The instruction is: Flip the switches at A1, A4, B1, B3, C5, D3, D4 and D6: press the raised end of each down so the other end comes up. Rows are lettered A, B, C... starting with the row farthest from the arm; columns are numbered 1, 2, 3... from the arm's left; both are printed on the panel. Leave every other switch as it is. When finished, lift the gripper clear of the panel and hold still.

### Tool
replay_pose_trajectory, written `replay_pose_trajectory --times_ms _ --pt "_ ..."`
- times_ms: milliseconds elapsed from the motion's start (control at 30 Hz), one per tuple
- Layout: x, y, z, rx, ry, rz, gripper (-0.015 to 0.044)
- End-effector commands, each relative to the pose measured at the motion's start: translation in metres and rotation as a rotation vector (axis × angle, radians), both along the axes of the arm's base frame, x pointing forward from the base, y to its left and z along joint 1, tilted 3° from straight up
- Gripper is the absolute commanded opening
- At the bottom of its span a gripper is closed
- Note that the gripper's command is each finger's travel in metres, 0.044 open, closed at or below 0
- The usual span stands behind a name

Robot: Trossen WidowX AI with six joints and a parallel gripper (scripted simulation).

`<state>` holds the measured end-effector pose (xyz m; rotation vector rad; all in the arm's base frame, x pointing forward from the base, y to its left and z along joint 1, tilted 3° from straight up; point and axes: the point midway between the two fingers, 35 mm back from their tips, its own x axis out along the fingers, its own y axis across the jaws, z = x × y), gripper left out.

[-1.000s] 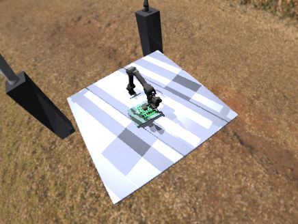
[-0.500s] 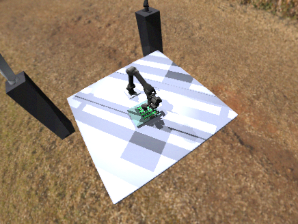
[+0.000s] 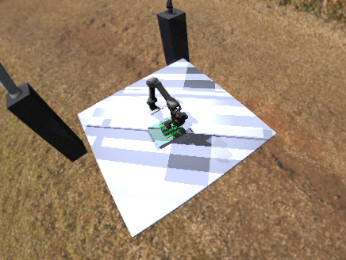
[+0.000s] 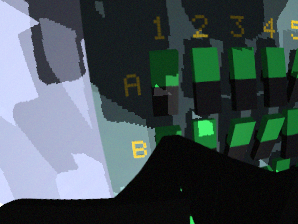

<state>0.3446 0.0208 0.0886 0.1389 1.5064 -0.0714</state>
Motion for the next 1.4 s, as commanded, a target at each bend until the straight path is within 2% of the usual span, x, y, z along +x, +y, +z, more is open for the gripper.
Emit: replay_pose_trajectory --times_ms 0,1233,1300,1367 --pt "0.000 0.001 -0.001 0.004 0.001 -0.006 0.0000" --pt "0.000 0.001 -0.006 0.004 0.001 -0.006 0.0000" --pt "0.001 0.000 0.006 0.000 -0.005 -0.001 0.0000" --pt "-0.002 -0.001 0.036 0.000 -0.016 -0.005 0.0000"
